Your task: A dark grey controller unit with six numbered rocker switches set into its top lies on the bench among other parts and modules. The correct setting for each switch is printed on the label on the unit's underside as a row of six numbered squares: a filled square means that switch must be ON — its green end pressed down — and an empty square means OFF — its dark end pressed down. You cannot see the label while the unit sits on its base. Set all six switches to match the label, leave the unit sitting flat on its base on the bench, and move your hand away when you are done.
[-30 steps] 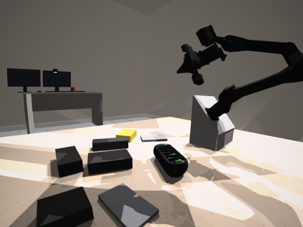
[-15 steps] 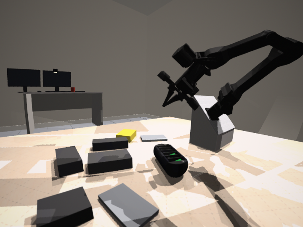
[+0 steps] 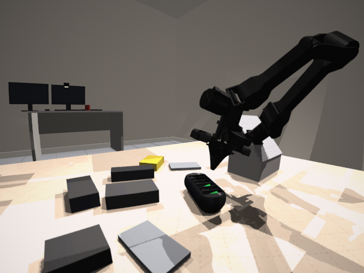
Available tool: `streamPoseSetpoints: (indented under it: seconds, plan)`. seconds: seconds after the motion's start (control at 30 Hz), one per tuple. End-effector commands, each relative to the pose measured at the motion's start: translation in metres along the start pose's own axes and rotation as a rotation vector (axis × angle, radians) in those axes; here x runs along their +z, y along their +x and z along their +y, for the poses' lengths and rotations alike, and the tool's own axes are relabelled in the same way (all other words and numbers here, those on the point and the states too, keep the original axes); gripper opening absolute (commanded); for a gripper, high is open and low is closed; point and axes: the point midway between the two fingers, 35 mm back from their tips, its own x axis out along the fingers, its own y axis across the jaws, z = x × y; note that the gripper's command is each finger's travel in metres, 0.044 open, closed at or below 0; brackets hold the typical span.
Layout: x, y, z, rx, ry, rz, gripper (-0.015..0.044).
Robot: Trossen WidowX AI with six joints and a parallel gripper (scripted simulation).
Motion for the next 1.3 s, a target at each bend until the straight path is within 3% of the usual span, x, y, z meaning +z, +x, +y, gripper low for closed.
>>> streamPoseSetpoints:
  seconds: [0.0,1.27]
  plan:
    - [0.002,0.003,0.003,0.012,-0.011,-0.014,0.0000]
    - [0.004,0.053,0.017,0.013,-0.005,-0.017,0.0000]
